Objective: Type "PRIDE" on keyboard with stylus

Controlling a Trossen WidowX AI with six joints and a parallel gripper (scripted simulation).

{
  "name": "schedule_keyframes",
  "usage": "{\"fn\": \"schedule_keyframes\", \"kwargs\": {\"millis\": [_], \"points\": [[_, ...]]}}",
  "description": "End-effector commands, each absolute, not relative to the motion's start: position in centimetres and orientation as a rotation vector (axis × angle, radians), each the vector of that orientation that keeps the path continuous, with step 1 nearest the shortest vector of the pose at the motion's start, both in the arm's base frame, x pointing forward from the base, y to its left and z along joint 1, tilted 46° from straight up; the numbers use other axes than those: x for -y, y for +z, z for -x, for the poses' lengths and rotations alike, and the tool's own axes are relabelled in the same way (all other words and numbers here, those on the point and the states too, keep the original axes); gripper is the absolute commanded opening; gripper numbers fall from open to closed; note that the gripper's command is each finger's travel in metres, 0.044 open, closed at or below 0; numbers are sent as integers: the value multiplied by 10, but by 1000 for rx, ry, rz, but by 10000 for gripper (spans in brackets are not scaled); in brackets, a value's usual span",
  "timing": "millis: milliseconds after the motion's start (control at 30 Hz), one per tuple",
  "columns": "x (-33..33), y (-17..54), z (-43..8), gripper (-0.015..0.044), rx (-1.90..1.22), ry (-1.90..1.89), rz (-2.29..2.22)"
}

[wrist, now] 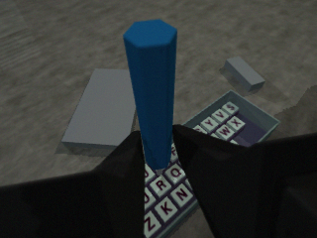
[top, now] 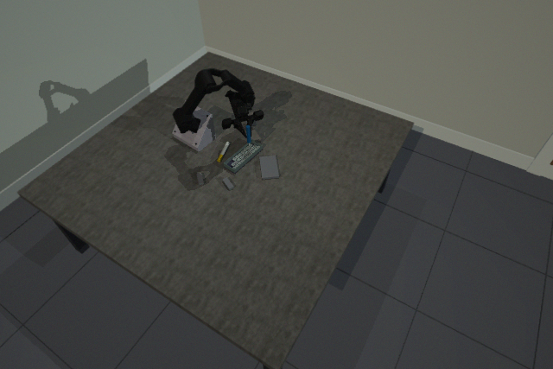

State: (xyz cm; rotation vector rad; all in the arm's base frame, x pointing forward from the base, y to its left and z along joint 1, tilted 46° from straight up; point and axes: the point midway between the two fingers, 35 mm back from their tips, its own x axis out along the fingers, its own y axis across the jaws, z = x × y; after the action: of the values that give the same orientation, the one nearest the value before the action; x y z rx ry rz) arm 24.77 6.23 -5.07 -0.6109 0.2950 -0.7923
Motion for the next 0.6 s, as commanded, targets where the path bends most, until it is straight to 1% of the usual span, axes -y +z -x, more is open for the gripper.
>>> {"fn": "schedule_keyframes", "kwargs": {"millis": [0, 67, 300, 467, 567], "points": [[-68, -44, -248, 81, -292, -797, 599], [-66, -47, -248, 85, -293, -791, 606], [-58, -45, -247, 38, -357, -851, 627], [-44, -38, -244, 5, -472, -929, 667], [-36, -34, -241, 0, -552, -969, 687]]}}
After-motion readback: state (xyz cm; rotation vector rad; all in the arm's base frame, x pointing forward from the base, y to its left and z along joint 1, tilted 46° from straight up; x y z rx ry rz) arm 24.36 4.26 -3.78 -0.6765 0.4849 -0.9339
